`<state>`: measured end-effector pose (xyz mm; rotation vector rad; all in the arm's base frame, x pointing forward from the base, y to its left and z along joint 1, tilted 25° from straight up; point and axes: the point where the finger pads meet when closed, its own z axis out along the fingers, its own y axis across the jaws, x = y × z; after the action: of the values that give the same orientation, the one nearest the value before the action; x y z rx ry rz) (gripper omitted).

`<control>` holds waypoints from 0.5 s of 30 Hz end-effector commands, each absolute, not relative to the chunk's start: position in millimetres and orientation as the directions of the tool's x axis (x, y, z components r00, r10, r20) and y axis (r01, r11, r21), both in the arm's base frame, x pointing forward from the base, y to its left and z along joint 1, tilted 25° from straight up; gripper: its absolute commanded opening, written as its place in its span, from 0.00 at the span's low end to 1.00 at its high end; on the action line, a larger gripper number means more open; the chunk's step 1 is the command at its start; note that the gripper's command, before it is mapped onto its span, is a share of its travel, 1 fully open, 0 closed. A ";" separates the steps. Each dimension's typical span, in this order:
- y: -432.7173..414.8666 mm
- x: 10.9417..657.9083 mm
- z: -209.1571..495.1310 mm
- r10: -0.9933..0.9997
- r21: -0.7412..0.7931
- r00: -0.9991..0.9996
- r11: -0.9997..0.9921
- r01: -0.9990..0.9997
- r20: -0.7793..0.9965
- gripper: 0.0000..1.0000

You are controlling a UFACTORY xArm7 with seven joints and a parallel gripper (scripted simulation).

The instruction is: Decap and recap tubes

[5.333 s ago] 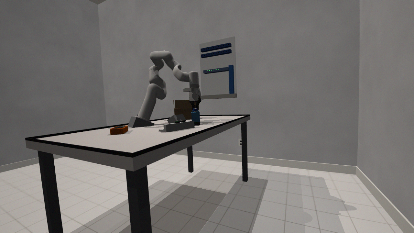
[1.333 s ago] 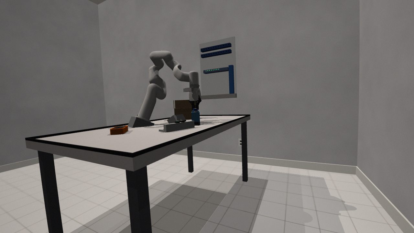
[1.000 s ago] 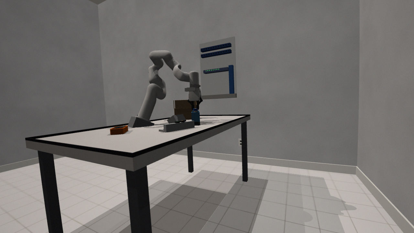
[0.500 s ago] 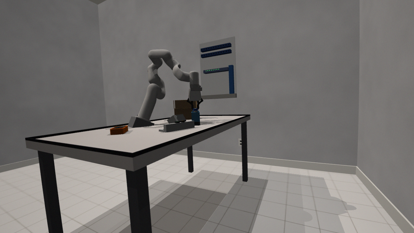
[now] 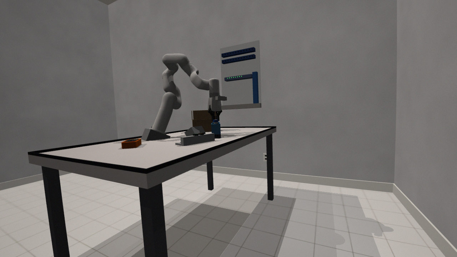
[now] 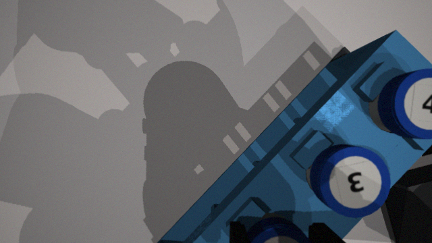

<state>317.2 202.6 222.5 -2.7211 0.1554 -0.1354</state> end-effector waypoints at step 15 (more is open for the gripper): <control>202.5 318.5 224.3 -0.095 -0.414 0.992 -0.909 -0.051 0.086 0.46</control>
<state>317.3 202.5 222.6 -2.7145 0.1032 -0.1397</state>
